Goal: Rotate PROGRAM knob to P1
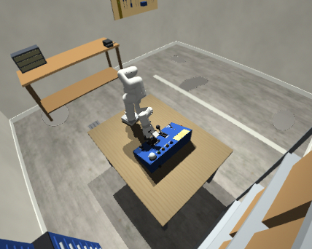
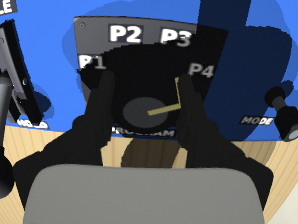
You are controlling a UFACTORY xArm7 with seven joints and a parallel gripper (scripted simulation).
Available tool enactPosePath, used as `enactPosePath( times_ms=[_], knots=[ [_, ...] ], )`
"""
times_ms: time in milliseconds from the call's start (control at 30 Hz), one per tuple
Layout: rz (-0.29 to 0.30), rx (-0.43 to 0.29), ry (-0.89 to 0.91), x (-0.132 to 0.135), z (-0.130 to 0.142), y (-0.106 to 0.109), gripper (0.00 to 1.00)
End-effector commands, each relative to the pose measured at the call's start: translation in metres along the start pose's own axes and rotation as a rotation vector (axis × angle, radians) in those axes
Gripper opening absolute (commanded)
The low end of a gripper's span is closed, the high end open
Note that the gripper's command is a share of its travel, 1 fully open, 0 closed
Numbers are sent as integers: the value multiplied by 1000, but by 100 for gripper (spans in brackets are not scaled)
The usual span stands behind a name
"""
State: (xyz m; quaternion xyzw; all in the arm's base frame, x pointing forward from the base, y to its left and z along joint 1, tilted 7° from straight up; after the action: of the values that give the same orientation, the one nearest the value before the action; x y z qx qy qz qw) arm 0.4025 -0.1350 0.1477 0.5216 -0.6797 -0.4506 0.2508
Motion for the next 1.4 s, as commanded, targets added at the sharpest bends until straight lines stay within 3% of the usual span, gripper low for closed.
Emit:
enactPosePath(
  times_ms=[0,567,1367],
  knots=[
    [0,3,22,0,-1,0,0],
    [0,3,175,0,-1,0,0],
    [1,3,584,0,-1,0,0]
  ],
)
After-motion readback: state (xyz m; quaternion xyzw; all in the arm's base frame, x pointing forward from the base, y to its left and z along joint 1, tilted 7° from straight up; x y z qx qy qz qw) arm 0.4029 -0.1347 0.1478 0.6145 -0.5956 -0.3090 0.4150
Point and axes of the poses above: the point where the finger pads meet when closed, its own y axis back along the fingers, its own x axis across the jaws, z = x × y, the point moved 3 cm from there along y, back along the fingers, and after that the axes turned 14 degrees about -y, right-handed, at the moved point
